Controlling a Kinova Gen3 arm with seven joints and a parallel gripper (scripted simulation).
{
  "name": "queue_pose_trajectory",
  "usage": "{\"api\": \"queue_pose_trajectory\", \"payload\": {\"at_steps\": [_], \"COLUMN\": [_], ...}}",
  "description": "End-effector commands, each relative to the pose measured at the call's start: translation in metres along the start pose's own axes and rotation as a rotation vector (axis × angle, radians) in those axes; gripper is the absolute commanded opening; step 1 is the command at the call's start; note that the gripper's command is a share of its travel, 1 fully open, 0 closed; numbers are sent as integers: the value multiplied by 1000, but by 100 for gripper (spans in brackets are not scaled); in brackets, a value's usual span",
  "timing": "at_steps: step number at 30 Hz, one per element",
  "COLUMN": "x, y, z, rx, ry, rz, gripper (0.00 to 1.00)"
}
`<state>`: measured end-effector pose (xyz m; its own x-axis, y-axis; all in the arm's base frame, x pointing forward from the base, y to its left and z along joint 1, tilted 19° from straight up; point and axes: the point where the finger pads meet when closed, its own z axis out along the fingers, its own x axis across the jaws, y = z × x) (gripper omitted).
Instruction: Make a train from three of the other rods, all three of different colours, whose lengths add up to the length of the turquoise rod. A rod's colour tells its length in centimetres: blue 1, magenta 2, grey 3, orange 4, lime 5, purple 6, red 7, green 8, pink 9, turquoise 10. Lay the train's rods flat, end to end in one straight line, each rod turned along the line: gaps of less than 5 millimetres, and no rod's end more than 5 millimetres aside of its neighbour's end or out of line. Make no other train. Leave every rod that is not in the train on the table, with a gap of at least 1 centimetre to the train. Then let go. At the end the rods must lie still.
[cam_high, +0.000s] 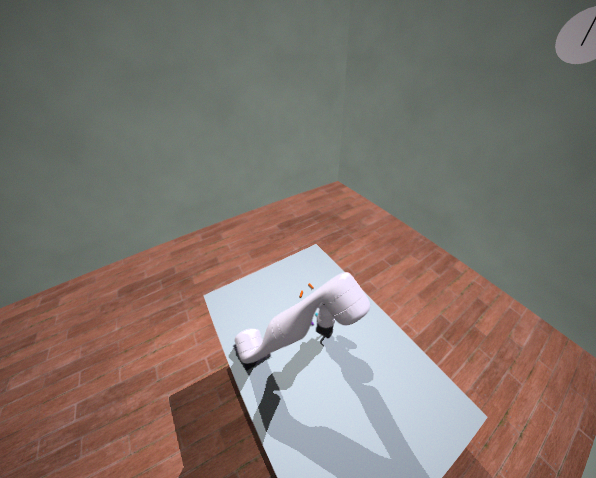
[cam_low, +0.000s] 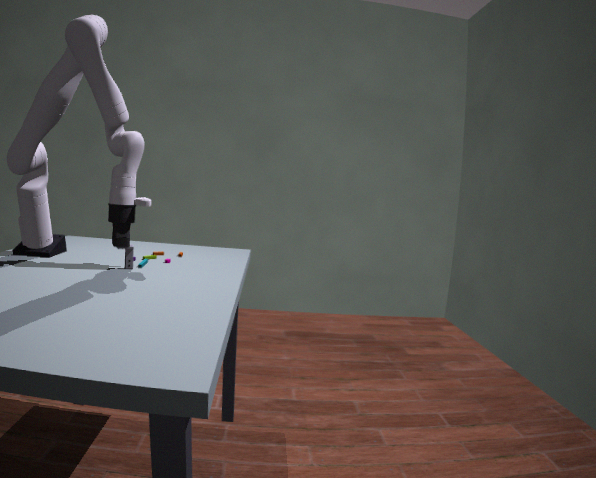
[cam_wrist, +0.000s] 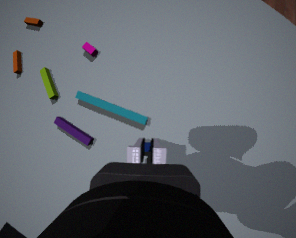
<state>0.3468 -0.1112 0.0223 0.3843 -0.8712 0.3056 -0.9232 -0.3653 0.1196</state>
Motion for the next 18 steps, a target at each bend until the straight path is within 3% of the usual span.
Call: {"api": "queue_pose_trajectory", "payload": {"at_steps": [1, 13, 18], "x": [0, 0, 0], "y": [0, 0, 0], "z": [-1, -18, -40], "rx": [1, 1, 1], "ry": [1, 1, 1], "rz": [0, 0, 0], "gripper": [24, 24, 24]}}
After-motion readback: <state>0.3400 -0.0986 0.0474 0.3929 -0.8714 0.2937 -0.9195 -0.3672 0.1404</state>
